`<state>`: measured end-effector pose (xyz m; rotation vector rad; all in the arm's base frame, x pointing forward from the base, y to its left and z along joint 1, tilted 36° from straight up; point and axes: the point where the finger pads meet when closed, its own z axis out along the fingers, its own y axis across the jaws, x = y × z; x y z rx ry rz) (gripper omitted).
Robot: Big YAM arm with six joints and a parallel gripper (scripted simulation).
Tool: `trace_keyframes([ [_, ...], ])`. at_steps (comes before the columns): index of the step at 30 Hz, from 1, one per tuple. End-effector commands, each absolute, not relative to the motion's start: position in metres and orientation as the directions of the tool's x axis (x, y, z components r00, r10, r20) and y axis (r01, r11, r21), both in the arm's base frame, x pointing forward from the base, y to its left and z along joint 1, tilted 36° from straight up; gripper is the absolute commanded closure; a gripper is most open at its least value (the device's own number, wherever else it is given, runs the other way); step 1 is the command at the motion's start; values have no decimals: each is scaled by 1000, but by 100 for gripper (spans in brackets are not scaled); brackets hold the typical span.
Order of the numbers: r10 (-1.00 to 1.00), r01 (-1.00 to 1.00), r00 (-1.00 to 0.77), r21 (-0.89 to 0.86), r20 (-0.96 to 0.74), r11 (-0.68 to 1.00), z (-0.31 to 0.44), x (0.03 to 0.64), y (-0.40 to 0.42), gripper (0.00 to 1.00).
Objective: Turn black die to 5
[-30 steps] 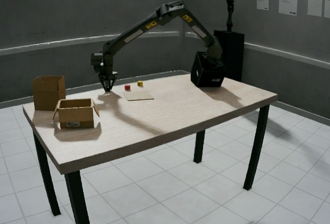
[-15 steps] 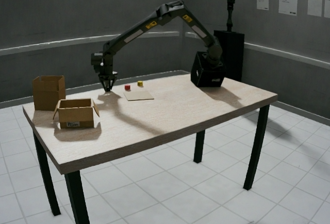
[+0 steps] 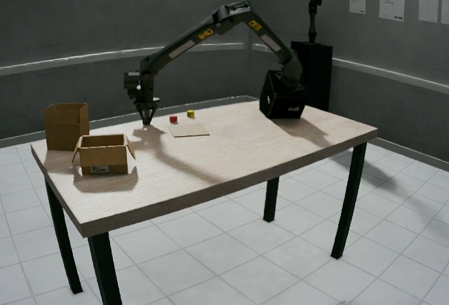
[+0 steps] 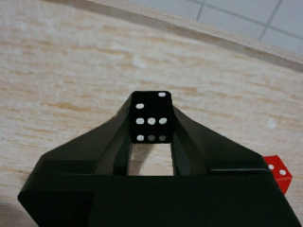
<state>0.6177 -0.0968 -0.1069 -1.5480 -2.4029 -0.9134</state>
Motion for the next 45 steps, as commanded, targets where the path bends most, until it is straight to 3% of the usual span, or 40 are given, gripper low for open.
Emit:
trace_keyframes([
  [1,788,857,-463,431,405,282,-102,627,-102,80],
  [25,788,857,-463,432,405,282,-102,627,-102,80],
  [45,800,842,-472,459,371,284,-1,614,-173,80],
])
